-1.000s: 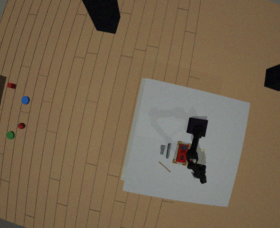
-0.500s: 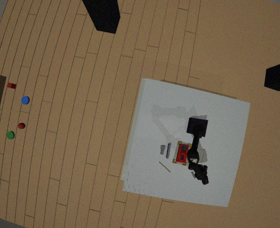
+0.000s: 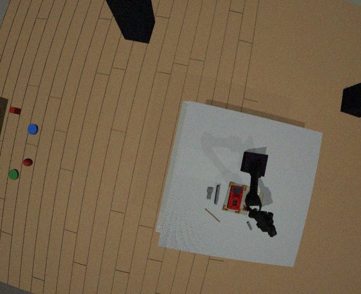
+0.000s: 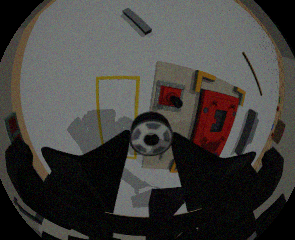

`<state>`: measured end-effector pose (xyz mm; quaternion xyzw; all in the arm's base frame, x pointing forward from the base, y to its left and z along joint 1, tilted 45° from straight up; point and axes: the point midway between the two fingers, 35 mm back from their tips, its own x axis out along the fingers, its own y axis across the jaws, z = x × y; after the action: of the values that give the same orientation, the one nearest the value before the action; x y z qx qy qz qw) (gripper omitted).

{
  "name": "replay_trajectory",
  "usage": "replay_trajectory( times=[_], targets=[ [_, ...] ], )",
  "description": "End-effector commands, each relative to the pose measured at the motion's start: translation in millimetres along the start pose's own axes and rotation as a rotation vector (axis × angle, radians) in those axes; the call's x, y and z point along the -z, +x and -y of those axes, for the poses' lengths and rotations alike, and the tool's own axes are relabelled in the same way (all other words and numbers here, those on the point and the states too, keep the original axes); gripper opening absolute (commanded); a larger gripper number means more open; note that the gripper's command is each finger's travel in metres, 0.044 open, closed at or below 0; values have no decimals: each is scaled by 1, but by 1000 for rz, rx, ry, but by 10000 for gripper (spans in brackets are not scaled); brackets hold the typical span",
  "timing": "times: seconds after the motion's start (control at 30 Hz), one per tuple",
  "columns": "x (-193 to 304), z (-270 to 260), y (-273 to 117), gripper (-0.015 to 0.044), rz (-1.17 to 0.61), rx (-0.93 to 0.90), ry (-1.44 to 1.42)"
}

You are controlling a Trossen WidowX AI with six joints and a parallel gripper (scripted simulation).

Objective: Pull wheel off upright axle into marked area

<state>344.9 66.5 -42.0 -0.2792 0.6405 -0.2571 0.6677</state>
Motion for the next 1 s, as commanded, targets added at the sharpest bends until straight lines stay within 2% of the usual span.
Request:
replay_trajectory(
  times=[0.0, 0.53, 0.97],
  targets=[
    [7, -14, -2, 0, 3, -5, 1],
    [42, -62, -5, 0, 5, -5, 6],
    [39, -63, 35, 0, 6, -5, 6]
  ],
)
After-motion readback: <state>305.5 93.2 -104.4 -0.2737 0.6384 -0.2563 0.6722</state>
